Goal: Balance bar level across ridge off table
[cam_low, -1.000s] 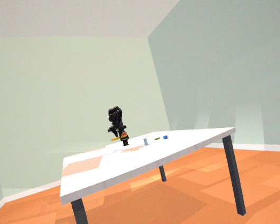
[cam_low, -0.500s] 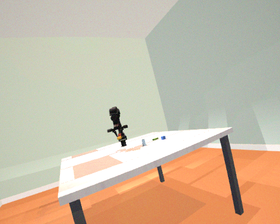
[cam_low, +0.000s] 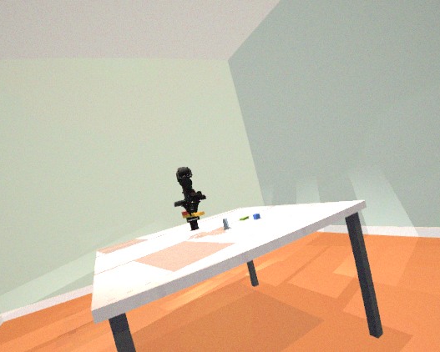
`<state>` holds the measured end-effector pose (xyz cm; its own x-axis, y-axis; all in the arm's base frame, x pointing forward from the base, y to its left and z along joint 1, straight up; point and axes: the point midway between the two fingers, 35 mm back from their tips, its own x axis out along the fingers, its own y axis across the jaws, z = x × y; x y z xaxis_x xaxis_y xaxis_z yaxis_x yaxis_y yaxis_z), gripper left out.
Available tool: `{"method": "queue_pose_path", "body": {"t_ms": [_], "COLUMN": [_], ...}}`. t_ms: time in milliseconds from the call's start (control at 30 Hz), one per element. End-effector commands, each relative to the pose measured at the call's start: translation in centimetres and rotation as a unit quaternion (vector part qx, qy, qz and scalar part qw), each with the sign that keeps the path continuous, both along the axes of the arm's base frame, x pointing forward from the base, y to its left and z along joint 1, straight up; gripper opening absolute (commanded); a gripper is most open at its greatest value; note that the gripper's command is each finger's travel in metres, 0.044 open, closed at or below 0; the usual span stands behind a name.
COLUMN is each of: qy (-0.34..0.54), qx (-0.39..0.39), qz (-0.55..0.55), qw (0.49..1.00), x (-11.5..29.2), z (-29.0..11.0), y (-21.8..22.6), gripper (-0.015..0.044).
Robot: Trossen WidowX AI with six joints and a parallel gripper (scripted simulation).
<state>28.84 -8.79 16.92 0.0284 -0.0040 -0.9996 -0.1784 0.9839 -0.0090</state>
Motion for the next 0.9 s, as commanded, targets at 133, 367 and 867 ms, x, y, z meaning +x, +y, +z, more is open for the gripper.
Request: {"method": "queue_pose_path", "body": {"t_ms": [133,367,867], "qy": [0.0,0.0,0.0], "qx": [-0.006,-0.01,-0.016], "qz": [0.17,0.306,0.572], "qw": [0.985,0.952,0.82], "x": [1.6,2.8,4.9], "z": [0.2,0.3,0.3], "y": [1.7,3.4,7.7], "gripper": [0.0,0.0,0.0]}}
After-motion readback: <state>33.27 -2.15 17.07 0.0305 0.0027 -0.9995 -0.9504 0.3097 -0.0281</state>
